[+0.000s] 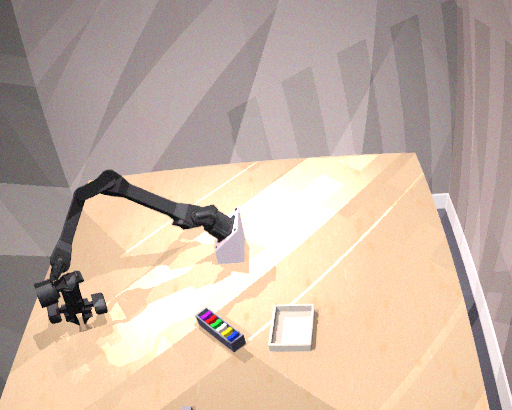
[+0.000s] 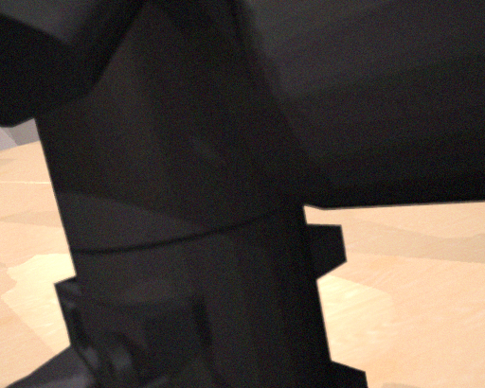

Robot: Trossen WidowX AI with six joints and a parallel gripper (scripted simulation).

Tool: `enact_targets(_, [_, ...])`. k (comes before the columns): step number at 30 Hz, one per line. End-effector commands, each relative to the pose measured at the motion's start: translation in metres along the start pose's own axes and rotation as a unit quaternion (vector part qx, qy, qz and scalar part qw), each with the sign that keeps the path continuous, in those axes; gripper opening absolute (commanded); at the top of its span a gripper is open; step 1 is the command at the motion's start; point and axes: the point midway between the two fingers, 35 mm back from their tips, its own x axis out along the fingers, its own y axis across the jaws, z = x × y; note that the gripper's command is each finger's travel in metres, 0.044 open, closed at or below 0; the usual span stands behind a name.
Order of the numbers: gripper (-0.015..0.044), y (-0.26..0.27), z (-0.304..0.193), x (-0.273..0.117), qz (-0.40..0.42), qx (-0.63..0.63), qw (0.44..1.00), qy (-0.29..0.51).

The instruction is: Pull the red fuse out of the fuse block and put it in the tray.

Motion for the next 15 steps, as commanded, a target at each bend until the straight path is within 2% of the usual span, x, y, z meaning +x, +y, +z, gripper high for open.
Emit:
enact_targets(1, [0.0074,-0.026,-0.035,-0.011,-0.016,-0.089,0.995,0.034])
enact_targets(8, [0.0074,-0.105,-0.117,-0.054,-0.037,-0.310,0.944,0.106])
enact_targets(15, [0.0074,-0.203,-0.166,-0.110,-0.034,-0.538,0.828,0.153])
